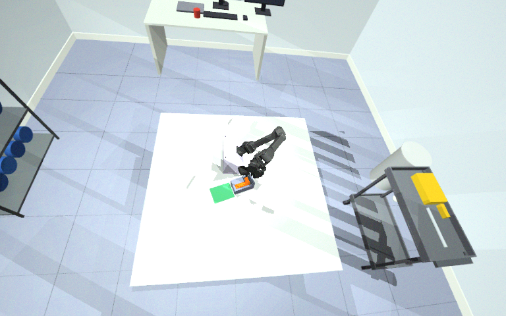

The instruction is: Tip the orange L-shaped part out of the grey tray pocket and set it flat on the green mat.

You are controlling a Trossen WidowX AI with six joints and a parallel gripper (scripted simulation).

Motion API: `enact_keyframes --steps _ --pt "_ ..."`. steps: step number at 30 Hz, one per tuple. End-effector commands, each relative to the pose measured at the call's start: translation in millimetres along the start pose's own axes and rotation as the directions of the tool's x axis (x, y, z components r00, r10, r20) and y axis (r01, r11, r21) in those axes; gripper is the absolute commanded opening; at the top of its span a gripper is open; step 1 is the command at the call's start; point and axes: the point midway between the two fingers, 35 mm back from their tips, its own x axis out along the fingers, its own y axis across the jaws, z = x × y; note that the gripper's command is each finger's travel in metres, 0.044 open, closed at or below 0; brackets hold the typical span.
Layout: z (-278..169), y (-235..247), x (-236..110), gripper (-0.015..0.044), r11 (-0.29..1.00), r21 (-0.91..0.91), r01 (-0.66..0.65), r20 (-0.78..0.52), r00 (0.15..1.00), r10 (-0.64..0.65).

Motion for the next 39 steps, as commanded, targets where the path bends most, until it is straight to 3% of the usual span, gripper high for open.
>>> enact_keyframes --steps 1,11,19,39 --pt "-13 41 26 0.018 0.971 -0.009 -0.238 -0.088 0.968 0.236" --pt "-13 42 28 0.018 0.971 -0.009 -0.237 -0.088 0.968 0.235" --pt "-19 59 95 0.018 0.971 -0.01 -0.239 -0.086 0.968 0.237" --pt "-20 62 110 0.018 0.971 -0.01 -0.239 -0.086 0.968 0.237"
